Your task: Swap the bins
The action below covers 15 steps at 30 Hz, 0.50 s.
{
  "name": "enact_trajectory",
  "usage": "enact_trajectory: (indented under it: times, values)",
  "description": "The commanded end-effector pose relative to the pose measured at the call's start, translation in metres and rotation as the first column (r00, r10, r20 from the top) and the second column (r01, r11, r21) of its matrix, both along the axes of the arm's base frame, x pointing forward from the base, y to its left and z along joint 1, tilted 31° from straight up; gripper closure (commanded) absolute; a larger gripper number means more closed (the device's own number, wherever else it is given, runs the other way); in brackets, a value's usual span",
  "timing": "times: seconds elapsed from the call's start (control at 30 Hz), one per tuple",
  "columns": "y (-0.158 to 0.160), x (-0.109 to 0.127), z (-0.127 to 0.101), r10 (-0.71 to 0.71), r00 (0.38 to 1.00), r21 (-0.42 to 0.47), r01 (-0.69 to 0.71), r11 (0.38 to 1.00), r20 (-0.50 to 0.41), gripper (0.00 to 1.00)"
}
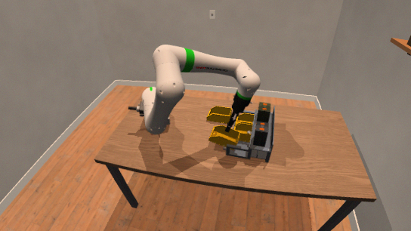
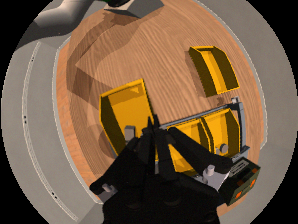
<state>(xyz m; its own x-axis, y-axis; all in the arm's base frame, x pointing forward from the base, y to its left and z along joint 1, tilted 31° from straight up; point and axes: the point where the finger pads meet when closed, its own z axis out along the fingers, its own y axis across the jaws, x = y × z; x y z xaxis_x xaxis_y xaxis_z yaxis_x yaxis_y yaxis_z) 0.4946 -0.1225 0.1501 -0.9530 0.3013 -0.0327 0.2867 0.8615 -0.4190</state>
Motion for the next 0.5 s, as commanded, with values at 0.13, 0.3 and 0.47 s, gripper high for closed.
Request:
enact_trajectory:
  times: [0.13,0.3,0.47]
  values:
    - [-0.001,0.008,0.003,0.001,1.0,0.0,-0.001,1.0,0.001,0.9]
    - [-0.002,0.013,0.005,0.001,1.0,0.0,-0.001,1.0,0.001,0.9]
    - [-0.003,0.015,0.005,0.001,1.0,0.0,-0.001,1.0,0.001,0.9]
